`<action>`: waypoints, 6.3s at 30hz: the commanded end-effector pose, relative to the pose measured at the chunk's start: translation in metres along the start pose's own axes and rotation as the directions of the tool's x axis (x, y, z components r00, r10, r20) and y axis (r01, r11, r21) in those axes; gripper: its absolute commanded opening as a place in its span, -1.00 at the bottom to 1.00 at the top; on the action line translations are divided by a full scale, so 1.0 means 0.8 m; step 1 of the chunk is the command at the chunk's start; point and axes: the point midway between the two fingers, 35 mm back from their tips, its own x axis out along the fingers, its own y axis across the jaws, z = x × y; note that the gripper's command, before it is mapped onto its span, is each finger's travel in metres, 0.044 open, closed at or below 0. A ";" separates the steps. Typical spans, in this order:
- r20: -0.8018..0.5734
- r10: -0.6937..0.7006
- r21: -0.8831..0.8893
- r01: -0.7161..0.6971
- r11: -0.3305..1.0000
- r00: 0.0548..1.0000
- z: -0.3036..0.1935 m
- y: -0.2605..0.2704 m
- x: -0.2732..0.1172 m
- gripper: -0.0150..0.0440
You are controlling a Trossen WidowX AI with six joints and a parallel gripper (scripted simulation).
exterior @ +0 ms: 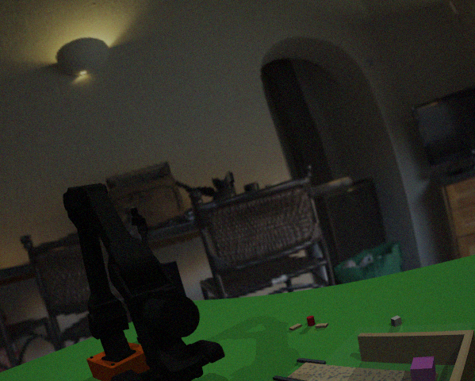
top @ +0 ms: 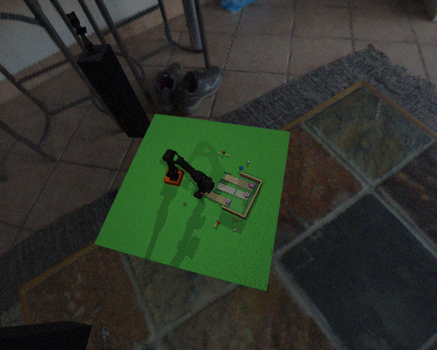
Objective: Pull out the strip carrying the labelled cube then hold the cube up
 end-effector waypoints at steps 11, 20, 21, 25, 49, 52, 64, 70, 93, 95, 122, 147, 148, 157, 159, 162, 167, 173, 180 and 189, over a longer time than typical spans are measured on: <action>-0.031 -0.001 0.005 0.002 1.000 1.000 -0.038 -0.001 0.005 -0.49; -0.032 -0.001 0.005 0.002 1.000 0.999 -0.055 -0.001 0.005 -0.49; -0.032 -0.001 0.005 0.002 1.000 0.999 -0.057 -0.001 0.005 -0.49; -0.033 -0.001 0.005 0.002 1.000 0.999 -0.064 -0.002 0.005 -0.49; -0.035 -0.001 0.005 0.002 1.000 0.999 -0.095 -0.002 0.004 -0.49; -0.035 -0.001 0.005 0.002 1.000 0.999 -0.095 -0.002 0.004 -0.49; -0.035 -0.001 0.005 0.002 1.000 0.999 -0.095 -0.002 0.004 -0.49; -0.035 -0.001 0.005 0.002 1.000 0.999 -0.095 -0.002 0.004 -0.49; -0.032 -0.001 0.086 0.004 0.996 1.000 -0.049 0.000 -0.053 0.04; -0.031 -0.001 0.086 0.004 0.996 1.000 -0.041 0.000 -0.053 0.22; -0.023 -0.001 0.087 0.003 0.996 1.000 0.076 0.005 -0.065 1.00; -0.016 -0.001 0.087 0.002 0.996 1.000 0.180 0.008 -0.077 1.00; -0.016 -0.001 0.087 0.002 0.996 1.000 0.180 0.008 -0.077 0.91; -0.016 -0.001 0.087 0.002 0.996 1.000 0.181 0.008 -0.060 0.36; -0.016 -0.001 0.087 0.002 0.996 1.000 0.181 0.008 -0.056 0.36; -0.016 -0.001 0.087 0.002 0.996 1.000 0.181 0.008 -0.050 0.36; -0.016 -0.001 0.087 0.002 0.996 1.000 0.181 0.009 -0.040 0.36; -0.016 -0.001 0.087 0.002 0.996 1.000 0.180 0.009 -0.027 0.36; -0.016 -0.001 0.087 0.002 0.996 1.000 0.179 0.009 -0.013 0.36; -0.015 -0.001 0.088 0.002 0.996 1.000 0.179 0.009 -0.011 0.18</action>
